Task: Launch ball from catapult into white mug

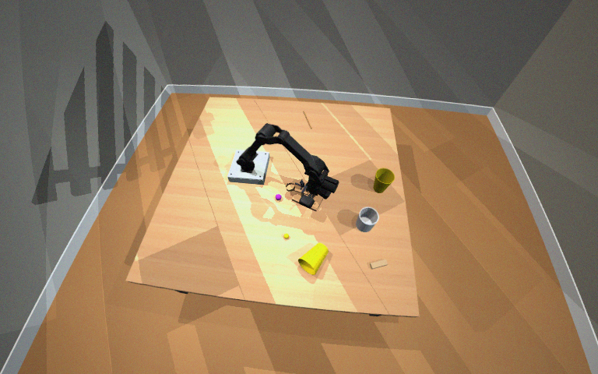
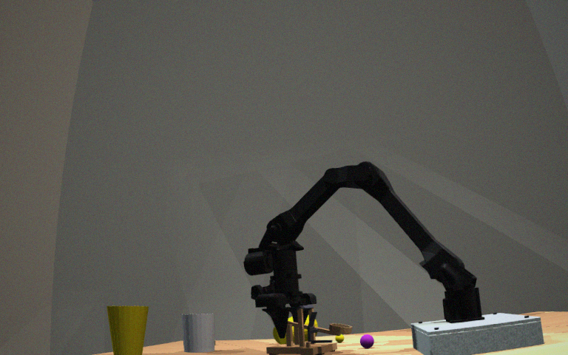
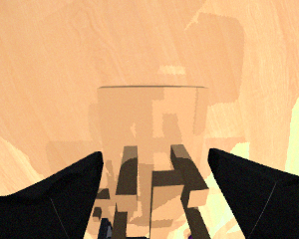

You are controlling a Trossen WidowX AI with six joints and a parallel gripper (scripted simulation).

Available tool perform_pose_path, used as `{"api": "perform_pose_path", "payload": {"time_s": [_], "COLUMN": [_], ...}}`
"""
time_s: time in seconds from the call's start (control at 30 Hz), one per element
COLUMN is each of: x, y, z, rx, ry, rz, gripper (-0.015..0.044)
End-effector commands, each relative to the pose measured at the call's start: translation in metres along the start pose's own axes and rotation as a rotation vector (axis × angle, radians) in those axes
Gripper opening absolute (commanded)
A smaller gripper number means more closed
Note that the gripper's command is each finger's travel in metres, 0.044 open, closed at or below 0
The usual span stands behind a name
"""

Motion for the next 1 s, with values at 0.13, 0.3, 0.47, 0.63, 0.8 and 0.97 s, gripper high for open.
{"api": "perform_pose_path", "payload": {"time_s": [0.13, 0.3, 0.47, 0.63, 0.8, 0.97], "x": [0.0, -0.003, 0.003, 0.002, 0.002, 0.002], "y": [0.0, 0.0, -0.001, -0.001, -0.001, -0.001], "z": [-0.093, -0.086, -0.091, -0.052, -0.044, -0.039], "rx": [-0.002, -0.004, -0.005, -0.005, -0.005, -0.005], "ry": [-0.01, -0.023, -0.016, -0.016, -0.016, -0.016], "rz": [0.0, 0.003, -0.002, -0.002, -0.002, -0.002], "gripper": [0.044, 0.044, 0.044, 0.044, 0.044, 0.044]}}
Point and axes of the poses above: the point midway between the two fingers, 35 mm back from their tips, its own z axis out along the fingers, its own y axis across the jaws, x = y × z, the point moved 4 cm from there along -z, back along the fingers, and after that the axes turned 11 degrees about z, right-handed, at the moved point
